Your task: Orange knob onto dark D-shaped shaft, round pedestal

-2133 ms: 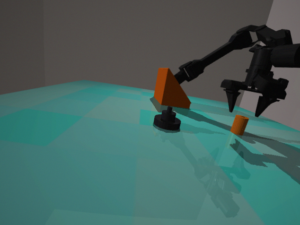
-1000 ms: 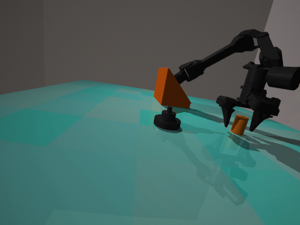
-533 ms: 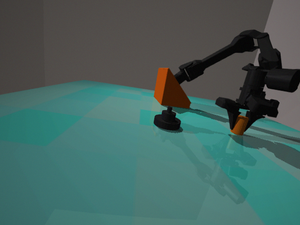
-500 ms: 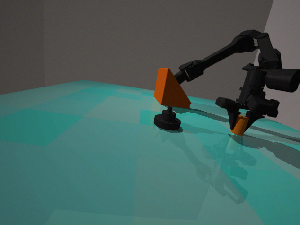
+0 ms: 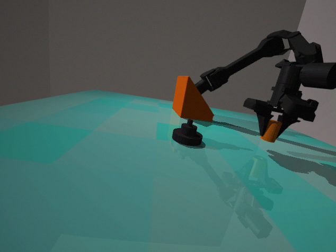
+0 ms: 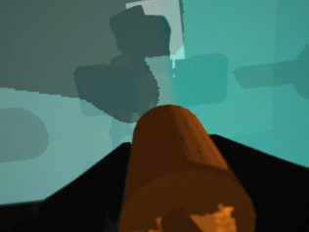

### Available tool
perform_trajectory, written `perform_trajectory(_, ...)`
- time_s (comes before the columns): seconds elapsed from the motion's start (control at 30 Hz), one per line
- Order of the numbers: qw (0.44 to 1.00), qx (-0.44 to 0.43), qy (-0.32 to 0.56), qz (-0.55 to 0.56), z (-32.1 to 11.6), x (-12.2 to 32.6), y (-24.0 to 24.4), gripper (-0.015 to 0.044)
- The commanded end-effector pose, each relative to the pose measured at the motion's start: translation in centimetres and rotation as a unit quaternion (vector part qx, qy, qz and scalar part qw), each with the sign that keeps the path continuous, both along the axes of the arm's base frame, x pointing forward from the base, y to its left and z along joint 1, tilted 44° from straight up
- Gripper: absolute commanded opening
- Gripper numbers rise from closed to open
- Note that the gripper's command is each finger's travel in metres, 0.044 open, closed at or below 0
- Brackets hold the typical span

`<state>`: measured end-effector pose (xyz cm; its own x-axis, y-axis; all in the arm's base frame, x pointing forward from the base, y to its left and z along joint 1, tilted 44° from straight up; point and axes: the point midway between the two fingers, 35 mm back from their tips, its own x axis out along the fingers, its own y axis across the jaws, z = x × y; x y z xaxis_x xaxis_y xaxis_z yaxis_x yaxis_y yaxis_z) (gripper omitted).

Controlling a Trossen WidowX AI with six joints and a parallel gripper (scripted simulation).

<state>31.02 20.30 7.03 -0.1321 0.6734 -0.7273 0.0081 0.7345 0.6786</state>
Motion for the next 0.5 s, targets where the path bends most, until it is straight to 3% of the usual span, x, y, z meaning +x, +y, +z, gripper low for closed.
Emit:
perform_trajectory(0.0, 1.000, -0.001, -0.007, -0.003, 1.7, 0.7, -2.0, 0.0000)
perform_trajectory(0.47, 1.000, 0.004, 0.011, -0.012, 7.2, 0.6, -8.0, 0.0000)
